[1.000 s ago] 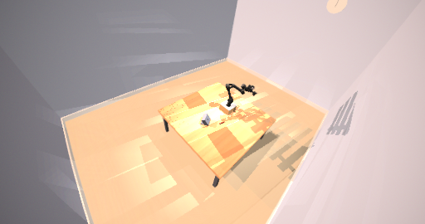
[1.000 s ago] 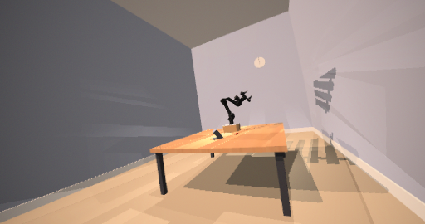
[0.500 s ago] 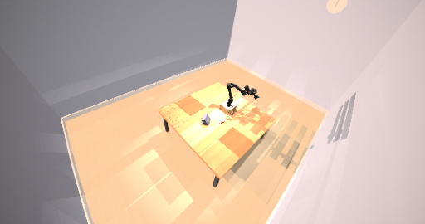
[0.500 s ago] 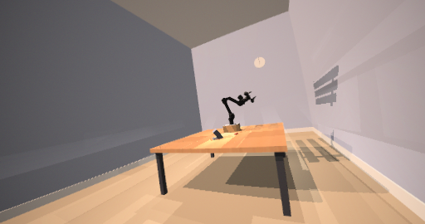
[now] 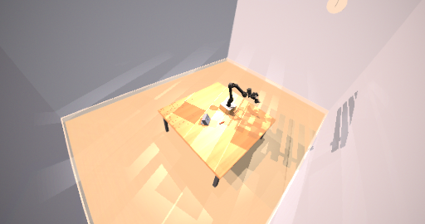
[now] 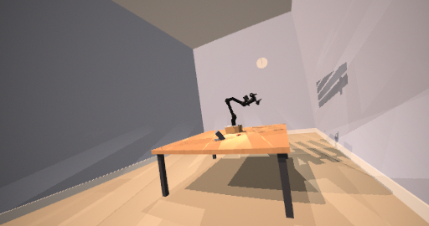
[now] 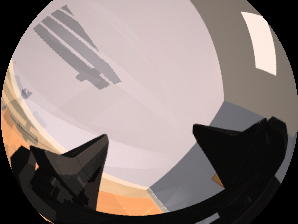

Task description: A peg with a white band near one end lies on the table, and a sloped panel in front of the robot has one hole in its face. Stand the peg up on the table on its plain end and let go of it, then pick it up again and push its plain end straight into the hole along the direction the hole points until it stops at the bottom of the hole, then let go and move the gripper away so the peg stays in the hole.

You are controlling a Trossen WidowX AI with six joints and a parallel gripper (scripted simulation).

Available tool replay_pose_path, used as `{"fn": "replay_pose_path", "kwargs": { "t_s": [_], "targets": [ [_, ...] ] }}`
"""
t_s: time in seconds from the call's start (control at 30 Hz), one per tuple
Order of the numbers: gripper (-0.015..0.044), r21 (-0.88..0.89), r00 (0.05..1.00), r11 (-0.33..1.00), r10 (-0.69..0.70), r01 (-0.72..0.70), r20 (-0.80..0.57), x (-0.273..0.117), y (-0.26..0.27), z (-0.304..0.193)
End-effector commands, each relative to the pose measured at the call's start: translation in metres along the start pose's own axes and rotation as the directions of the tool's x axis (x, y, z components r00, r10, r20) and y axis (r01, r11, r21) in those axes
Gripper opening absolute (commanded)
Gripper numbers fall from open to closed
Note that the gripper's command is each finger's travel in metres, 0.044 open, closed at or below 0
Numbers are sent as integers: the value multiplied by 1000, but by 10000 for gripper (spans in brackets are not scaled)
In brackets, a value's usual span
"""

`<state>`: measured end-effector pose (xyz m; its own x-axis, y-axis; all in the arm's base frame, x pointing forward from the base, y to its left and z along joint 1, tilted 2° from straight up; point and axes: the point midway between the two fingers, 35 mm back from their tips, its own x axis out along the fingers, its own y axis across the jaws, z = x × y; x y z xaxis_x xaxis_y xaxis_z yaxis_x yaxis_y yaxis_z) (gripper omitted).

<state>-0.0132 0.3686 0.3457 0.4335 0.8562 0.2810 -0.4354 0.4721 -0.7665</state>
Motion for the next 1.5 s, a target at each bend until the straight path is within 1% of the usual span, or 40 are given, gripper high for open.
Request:
{"fn": "replay_pose_path", "kwargs": {
  "t_s": [0.0,0.37,0.7,1.13,1.47],
  "targets": [
    [440,-2,999,1000,21,-21,-38,14,6,-16],
    [440,25,985,997,77,-74,-154,43,17,-65],
    [440,90,950,990,132,-111,-282,63,25,-118],
    [440,185,873,975,195,-123,-447,74,27,-191],
    [440,281,786,956,235,-82,-572,73,24,-250]
  ]
}}
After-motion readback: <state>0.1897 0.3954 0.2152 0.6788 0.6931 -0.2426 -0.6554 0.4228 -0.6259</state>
